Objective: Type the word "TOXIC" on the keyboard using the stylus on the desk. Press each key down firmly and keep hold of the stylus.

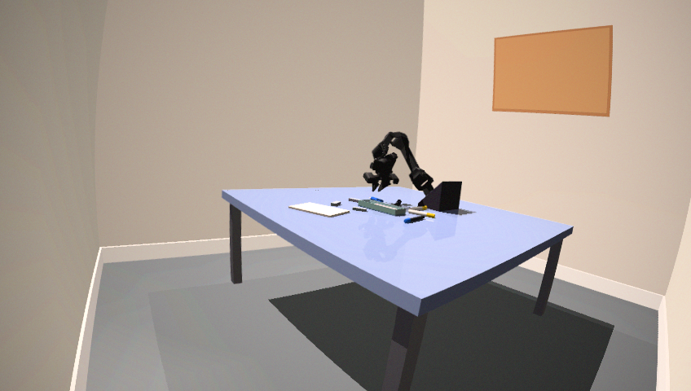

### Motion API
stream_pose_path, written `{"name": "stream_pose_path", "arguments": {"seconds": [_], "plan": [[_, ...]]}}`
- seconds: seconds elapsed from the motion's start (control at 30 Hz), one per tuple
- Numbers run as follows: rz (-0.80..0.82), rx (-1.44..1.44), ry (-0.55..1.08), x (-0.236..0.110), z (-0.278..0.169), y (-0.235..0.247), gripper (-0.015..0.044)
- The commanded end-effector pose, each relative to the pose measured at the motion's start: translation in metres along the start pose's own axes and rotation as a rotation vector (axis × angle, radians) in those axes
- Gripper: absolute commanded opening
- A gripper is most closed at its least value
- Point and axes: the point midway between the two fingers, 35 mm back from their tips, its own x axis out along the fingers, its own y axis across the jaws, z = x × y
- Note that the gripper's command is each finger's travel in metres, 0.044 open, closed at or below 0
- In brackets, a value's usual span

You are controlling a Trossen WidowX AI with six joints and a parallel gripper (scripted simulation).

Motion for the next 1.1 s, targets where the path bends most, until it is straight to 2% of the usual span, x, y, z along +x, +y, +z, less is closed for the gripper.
{"name": "stream_pose_path", "arguments": {"seconds": [0.0, 1.07], "plan": [[0.002, -0.007, -0.006, 0.003, -0.001, -0.002, 0.015], [0.002, -0.007, -0.008, 0.028, -0.015, -0.002, 0.015]]}}
